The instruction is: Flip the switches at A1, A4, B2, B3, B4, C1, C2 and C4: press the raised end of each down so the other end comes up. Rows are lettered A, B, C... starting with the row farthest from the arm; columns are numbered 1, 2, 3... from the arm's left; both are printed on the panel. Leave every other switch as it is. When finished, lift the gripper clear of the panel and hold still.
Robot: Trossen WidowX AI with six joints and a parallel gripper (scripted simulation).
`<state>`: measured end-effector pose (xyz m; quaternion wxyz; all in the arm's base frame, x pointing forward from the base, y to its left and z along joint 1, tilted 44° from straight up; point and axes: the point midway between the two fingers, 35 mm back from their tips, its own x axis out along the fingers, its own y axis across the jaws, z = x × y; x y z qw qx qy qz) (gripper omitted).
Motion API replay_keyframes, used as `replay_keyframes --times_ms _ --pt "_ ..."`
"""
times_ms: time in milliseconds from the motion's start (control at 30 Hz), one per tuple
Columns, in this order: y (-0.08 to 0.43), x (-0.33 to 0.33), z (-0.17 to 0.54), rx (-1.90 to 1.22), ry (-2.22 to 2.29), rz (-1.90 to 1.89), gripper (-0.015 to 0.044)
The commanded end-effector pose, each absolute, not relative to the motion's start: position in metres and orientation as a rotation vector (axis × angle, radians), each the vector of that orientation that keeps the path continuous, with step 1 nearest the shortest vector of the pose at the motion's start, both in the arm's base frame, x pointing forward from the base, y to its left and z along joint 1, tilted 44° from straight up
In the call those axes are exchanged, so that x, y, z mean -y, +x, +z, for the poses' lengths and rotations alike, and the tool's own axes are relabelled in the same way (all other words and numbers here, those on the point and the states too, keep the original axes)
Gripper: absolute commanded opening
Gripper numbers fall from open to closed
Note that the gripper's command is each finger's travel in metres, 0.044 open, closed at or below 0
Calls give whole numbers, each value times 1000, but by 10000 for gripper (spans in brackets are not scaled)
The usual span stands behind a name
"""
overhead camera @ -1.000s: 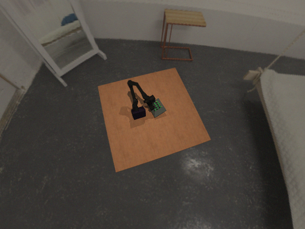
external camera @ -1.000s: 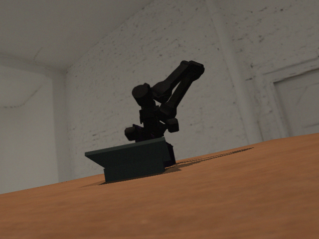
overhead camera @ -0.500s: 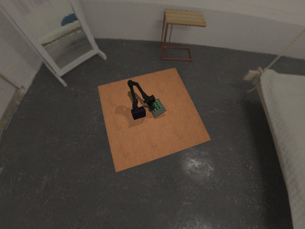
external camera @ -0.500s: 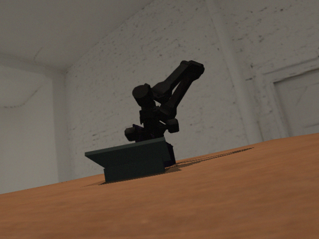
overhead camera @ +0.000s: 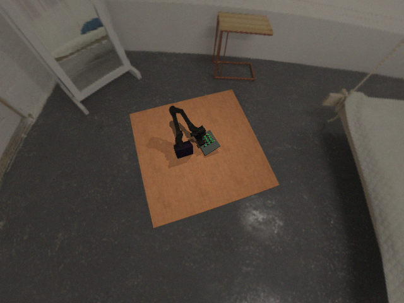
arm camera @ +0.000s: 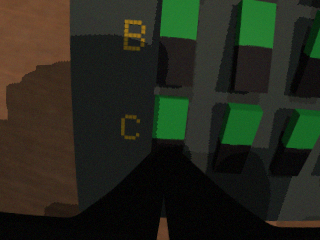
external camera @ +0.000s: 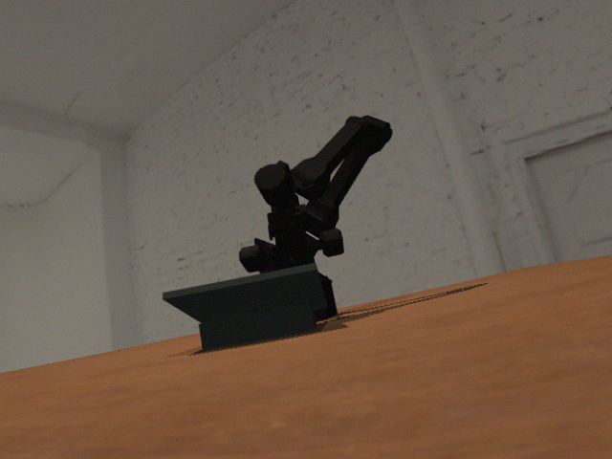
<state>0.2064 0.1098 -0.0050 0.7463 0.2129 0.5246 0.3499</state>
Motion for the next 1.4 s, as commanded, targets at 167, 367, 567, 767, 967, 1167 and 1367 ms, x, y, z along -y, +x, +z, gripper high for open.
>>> replay_keyframes --times_ms 167,367,567,767,967,1167,1367 --pt "206 -111 -7 -1155 468 763 0" --pt "207 -99 0 -1158 456 761 0" --pt "196 -63 34 -1181 455 768 0" --pt "197 -61 35 -1181 456 769 0" --pt "222 -43 21 -1180 454 768 0" --pt "229 -68 0 -1201 447 777 0" --pt "229 -70 -1 -1202 447 778 0"
